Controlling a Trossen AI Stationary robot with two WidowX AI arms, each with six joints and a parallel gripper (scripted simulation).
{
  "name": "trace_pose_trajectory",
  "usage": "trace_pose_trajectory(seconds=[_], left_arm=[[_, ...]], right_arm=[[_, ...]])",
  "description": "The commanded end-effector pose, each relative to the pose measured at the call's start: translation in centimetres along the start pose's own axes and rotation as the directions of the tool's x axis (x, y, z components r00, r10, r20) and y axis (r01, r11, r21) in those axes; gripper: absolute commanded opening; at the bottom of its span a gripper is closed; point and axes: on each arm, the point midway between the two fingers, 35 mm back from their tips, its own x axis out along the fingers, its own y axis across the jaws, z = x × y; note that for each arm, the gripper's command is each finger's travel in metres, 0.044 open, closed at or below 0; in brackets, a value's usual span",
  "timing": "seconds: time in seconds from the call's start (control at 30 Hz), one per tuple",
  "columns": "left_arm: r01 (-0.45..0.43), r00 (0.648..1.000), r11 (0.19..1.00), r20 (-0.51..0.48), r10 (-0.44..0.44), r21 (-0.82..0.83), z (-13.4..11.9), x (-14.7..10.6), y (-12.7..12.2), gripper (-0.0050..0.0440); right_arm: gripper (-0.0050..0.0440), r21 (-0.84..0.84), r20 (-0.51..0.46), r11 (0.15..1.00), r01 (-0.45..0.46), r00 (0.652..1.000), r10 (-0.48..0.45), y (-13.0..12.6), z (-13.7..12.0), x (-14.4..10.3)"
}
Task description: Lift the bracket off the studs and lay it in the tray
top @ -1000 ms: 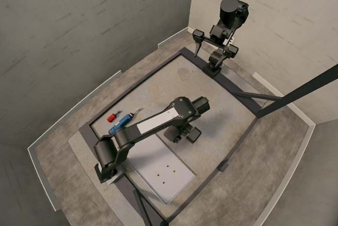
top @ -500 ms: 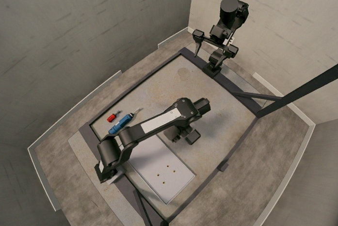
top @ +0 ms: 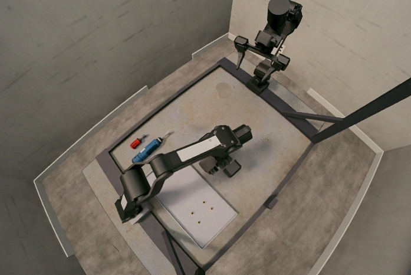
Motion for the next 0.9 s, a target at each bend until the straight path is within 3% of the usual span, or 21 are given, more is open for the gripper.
trace_pose_trajectory(seconds=[0.0,0.37,0.7,0.87], left_arm=[[-0.005,1.0,1.0,-0.008,0.005,0.006,-0.1,0.4,0.1,0.013],[-0.007,0.999,1.0,-0.034,0.007,0.002,-0.4,-0.2,0.1,0.0091],[-0.007,0.999,1.0,-0.034,0.007,0.002,-0.4,-0.2,0.1,0.0011],[-0.008,0.999,1.0,-0.037,0.008,0.006,-0.2,-0.4,0.0,0.0]], right_arm=[[0.044,0.002,0.013,1.0,0.002,1.0,-0.002,0.0,0.4,-0.3],[0.044,0.002,0.013,1.0,0.002,1.0,-0.002,0.0,0.4,-0.3],[0.044,0.002,0.013,1.0,0.002,1.0,-0.002,0.0,0.4,-0.3],[0.044,0.002,0.013,1.0,0.002,1.0,-0.002,0.0,0.4,-0.3]])
